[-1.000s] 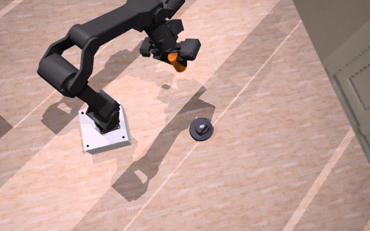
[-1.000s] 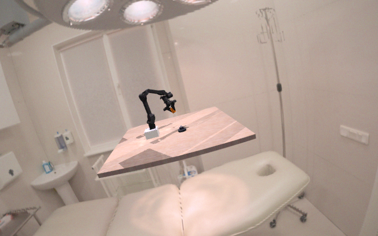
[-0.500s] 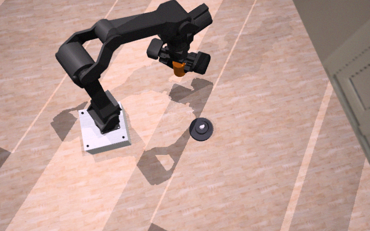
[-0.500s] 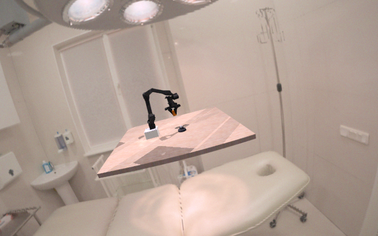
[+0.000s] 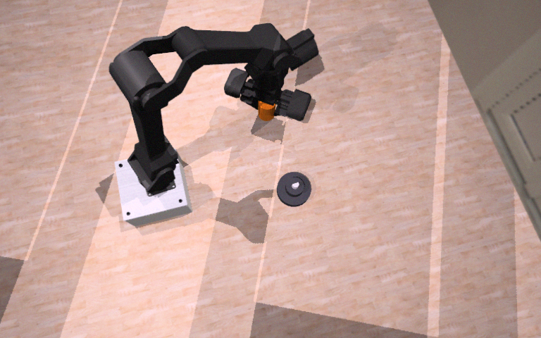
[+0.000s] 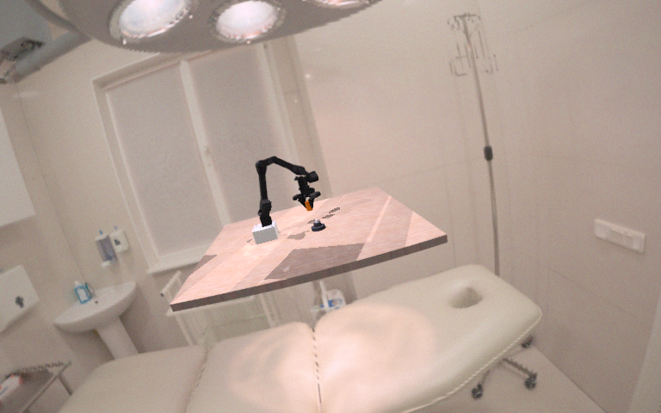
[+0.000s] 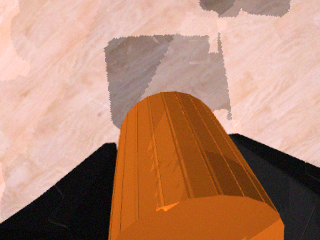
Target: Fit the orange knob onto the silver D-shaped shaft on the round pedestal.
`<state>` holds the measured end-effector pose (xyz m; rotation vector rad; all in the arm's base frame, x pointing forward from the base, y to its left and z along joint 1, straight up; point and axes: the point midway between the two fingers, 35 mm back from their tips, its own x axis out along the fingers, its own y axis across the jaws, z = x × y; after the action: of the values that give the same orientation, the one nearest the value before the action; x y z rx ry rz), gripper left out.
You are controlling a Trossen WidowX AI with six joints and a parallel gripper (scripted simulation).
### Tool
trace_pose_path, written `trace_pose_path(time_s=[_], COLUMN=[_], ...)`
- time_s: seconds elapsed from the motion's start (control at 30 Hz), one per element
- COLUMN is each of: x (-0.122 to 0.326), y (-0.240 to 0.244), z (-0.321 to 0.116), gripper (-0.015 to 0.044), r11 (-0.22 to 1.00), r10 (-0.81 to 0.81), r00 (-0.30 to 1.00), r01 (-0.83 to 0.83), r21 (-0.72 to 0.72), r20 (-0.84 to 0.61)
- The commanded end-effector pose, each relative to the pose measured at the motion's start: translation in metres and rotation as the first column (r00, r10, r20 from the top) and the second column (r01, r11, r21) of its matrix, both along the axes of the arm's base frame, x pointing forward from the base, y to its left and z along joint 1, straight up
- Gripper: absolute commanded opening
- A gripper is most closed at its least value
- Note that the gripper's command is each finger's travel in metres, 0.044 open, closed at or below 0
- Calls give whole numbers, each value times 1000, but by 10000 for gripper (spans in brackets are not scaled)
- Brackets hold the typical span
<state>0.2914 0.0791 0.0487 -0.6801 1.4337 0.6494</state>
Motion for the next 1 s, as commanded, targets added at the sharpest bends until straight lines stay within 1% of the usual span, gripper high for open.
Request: trace_pose_path(time_s=[0.0,0.37,0.67,0.97], x=[2,7,6,6], y=[1,1,0,0], z=[-23,-75,-81,-79], gripper=[0,0,0,236], r11=[1000,1000,1000,1000], r10=[3,5,5,2], r00=[1000,1000,1000,1000], r01=[-3,-5,-5,-2], r21=[5,9,10,6], r20=[-7,-10,-11,-12])
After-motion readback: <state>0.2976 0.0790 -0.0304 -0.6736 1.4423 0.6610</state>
